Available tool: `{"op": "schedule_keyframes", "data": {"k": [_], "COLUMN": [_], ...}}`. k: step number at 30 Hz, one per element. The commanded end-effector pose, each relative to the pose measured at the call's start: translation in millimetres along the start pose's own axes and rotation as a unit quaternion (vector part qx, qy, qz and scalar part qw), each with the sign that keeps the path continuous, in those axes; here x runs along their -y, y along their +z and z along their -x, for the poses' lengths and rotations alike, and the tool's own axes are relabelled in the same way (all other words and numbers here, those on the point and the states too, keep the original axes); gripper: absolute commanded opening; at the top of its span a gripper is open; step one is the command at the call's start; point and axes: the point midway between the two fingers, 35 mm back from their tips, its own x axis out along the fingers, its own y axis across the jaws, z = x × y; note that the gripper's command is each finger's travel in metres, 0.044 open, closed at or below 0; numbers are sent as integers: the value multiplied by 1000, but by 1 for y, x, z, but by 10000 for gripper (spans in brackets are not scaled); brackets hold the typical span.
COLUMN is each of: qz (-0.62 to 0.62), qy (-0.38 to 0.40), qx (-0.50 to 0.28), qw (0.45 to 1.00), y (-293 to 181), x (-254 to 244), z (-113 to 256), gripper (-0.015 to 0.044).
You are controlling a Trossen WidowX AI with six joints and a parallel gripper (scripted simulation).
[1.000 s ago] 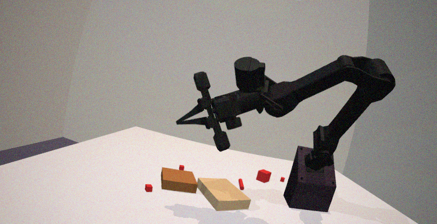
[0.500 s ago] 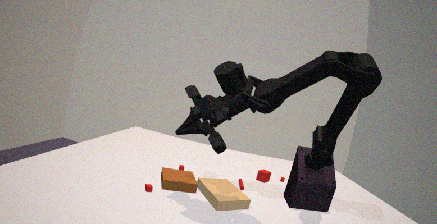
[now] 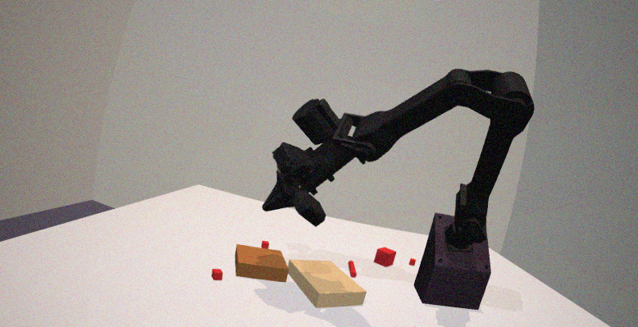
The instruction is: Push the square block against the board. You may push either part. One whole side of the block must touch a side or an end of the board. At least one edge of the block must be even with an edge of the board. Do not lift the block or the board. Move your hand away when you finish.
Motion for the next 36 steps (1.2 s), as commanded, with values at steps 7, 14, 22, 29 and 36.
{"op": "schedule_keyframes", "data": {"k": [7,14,22,29,36], "qz": [-153,-258,-375,-471,-558], "qy": [16,19,17,9,-2], "qx": [-65,-112,-165,-209,-250], "qw": [986,959,912,857,791], "y": [-29,-49,-72,-91,-108], "x": [9,12,15,15,14], "z": [-10,-14,-17,-18,-17], "gripper": [0,0,0,0,0]}}
